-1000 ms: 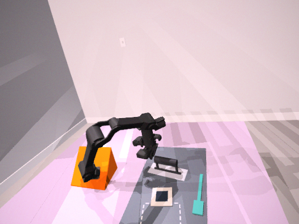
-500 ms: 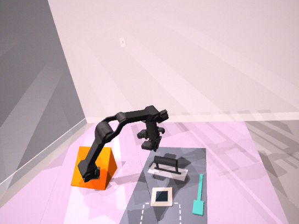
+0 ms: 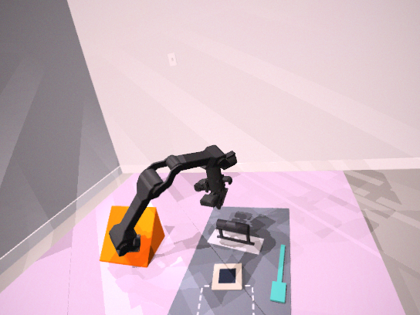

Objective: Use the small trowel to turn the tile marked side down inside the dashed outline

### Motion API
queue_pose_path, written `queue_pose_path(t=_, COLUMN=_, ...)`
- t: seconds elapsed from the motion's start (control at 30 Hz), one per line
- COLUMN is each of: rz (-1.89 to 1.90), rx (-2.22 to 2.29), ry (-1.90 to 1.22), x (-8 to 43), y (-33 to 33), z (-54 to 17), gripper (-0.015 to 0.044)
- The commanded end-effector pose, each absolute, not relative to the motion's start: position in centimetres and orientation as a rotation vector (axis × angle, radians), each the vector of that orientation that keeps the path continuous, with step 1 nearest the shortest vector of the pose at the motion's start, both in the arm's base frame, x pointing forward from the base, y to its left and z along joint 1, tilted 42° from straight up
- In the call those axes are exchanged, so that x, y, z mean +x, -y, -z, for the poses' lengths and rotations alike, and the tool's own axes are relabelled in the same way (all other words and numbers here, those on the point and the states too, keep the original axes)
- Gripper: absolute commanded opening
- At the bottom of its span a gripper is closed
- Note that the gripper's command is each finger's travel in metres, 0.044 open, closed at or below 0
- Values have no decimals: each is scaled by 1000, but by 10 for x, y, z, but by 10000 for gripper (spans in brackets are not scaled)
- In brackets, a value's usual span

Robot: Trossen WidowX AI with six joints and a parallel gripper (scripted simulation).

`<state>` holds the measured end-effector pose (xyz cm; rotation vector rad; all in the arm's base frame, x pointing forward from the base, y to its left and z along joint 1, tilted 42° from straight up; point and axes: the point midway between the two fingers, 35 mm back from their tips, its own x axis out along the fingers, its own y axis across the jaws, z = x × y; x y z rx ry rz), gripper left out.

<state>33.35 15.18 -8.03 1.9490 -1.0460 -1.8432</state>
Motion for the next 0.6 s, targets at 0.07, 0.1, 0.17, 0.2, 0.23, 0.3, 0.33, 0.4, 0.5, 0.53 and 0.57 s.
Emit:
queue_pose_path(t=0.07, rz=1843, rx=1949, ry=1046, x=333, y=-152, z=80, gripper=100)
queue_pose_path(t=0.1, rz=1843, rx=1949, ry=1046, x=333, y=-152, z=80, gripper=74)
queue_pose_path(t=0.17, rz=1843, rx=1949, ry=1046, x=333, y=-152, z=80, gripper=21)
queue_pose_path(t=0.2, rz=1843, rx=1949, ry=1046, x=333, y=-152, z=80, gripper=0)
queue_pose_path(t=0.23, rz=1843, rx=1949, ry=1046, x=333, y=-152, z=80, gripper=0)
queue_pose_path(t=0.3, rz=1843, rx=1949, ry=1046, x=333, y=-152, z=80, gripper=0)
queue_pose_path(t=0.33, rz=1843, rx=1949, ry=1046, x=333, y=-152, z=80, gripper=0)
queue_pose_path(t=0.4, rz=1843, rx=1949, ry=1046, x=333, y=-152, z=80, gripper=0)
queue_pose_path(t=0.5, rz=1843, rx=1949, ry=1046, x=333, y=-152, z=80, gripper=0)
queue_pose_path(t=0.53, rz=1843, rx=1949, ry=1046, x=333, y=-152, z=80, gripper=0)
queue_pose_path(t=0.57, rz=1843, rx=1949, ry=1046, x=333, y=-152, z=80, gripper=0)
